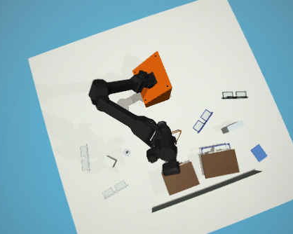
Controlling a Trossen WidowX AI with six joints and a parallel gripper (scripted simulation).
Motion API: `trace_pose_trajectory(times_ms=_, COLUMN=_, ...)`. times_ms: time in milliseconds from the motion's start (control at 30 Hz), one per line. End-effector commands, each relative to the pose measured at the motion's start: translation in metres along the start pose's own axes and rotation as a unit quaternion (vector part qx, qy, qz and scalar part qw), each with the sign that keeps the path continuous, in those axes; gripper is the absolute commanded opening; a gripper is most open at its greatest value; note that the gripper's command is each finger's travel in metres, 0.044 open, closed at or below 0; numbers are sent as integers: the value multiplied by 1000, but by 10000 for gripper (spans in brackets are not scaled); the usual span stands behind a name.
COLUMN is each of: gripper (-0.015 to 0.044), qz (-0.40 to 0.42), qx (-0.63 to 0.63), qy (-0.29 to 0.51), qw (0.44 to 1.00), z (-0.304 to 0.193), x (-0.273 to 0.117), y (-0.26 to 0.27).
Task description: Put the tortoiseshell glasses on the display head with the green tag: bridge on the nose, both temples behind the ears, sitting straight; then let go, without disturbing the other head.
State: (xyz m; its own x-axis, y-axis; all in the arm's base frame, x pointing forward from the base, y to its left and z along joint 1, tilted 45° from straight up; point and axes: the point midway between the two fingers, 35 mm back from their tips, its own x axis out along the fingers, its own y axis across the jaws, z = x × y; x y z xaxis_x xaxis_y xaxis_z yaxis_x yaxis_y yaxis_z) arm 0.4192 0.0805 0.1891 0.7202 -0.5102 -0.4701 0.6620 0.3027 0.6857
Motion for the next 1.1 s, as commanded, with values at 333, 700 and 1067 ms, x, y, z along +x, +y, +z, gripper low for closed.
trace_pose_trajectory(times_ms=333, gripper=200, qz=-305, qx=-92, qy=-40, qw=947, z=28, x=77, y=-211)
trace_pose_trajectory(times_ms=700, gripper=200, qz=-398, qx=-107, qy=-51, qw=910, z=44, x=73, y=-274)
trace_pose_trajectory(times_ms=1067, gripper=120, qz=-398, qx=-107, qy=-51, qw=910, z=43, x=76, y=-271)
